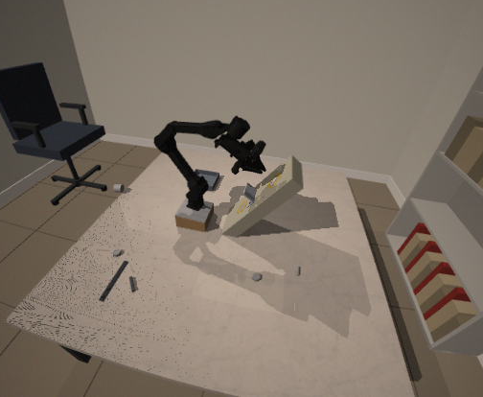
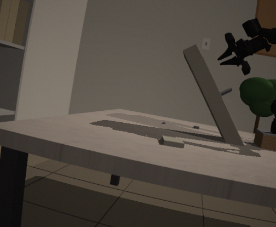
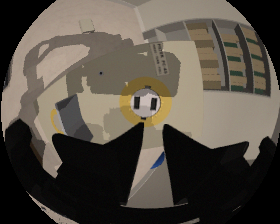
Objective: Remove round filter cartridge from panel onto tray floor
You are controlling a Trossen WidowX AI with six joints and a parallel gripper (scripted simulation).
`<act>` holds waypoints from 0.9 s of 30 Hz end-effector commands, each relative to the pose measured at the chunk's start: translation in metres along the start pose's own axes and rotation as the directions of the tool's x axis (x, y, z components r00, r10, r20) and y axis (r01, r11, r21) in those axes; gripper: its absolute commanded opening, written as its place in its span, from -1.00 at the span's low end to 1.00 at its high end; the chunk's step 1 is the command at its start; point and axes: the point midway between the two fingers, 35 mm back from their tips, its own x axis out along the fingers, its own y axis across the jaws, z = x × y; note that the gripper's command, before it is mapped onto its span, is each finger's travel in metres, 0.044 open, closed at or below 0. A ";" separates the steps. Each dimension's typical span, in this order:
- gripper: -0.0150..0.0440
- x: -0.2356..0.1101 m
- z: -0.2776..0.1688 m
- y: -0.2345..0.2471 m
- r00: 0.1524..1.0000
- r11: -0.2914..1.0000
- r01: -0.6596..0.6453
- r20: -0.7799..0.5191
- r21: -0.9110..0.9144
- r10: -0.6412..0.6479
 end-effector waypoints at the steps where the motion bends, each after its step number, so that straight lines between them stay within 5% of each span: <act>1: -0.17 -0.002 0.005 0.007 1.000 1.000 -0.017 0.026 0.005 0.017; 27: -0.17 0.028 0.005 0.006 1.000 1.000 -0.015 0.027 0.005 0.015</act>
